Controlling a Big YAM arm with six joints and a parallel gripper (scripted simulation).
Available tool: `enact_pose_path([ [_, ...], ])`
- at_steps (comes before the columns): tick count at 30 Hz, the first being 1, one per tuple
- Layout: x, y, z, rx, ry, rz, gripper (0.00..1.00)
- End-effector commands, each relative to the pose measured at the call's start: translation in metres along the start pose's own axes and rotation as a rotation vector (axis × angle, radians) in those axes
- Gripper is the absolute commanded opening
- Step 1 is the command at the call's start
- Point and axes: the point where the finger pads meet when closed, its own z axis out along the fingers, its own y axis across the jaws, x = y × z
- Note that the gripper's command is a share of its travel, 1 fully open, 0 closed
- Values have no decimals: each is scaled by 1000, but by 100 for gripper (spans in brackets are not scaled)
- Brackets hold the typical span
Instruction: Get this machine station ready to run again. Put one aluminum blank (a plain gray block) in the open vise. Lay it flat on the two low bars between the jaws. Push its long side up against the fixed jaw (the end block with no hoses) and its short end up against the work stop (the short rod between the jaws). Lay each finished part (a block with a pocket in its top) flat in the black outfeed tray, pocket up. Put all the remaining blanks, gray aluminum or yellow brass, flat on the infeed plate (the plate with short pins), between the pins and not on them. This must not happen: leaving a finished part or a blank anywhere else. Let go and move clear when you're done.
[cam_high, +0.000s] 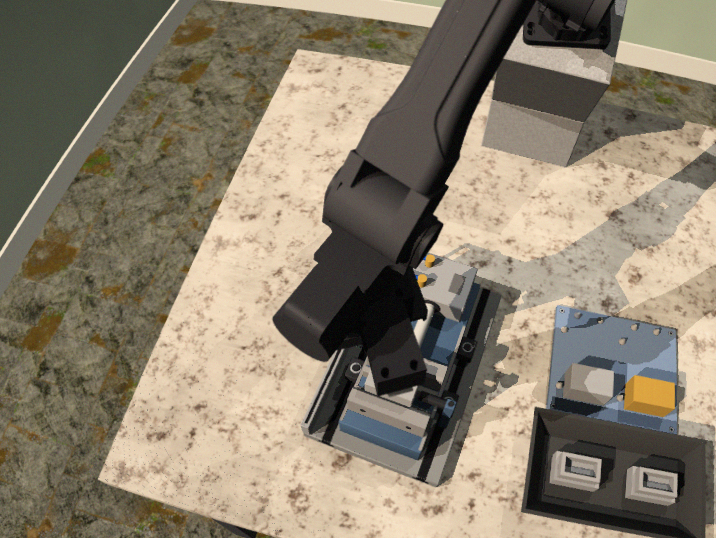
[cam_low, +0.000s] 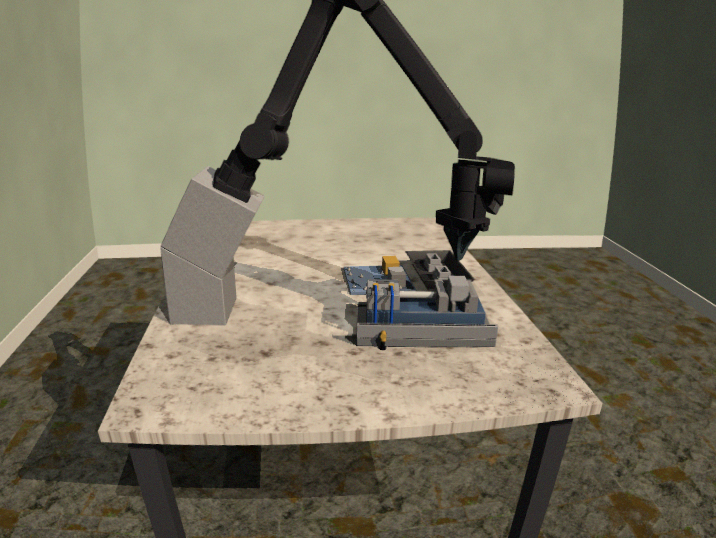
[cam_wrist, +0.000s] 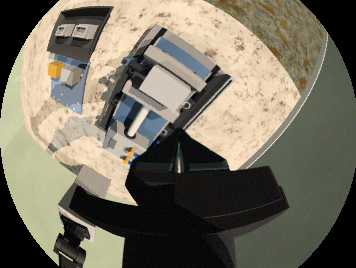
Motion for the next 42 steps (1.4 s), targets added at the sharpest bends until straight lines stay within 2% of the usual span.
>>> enact_pose_path([
  [1, -7, -24, -9, 20, -8, 278, 0],
  [8, -12, -21, -15, 37, -29, 604, 0],
  [11, -11, -20, -15, 41, -32, 645, 0],
  [20, -10, -13, -14, 36, -32, 639, 0],
  [42, -5, -14, -15, 39, -27, 649, 0],
])
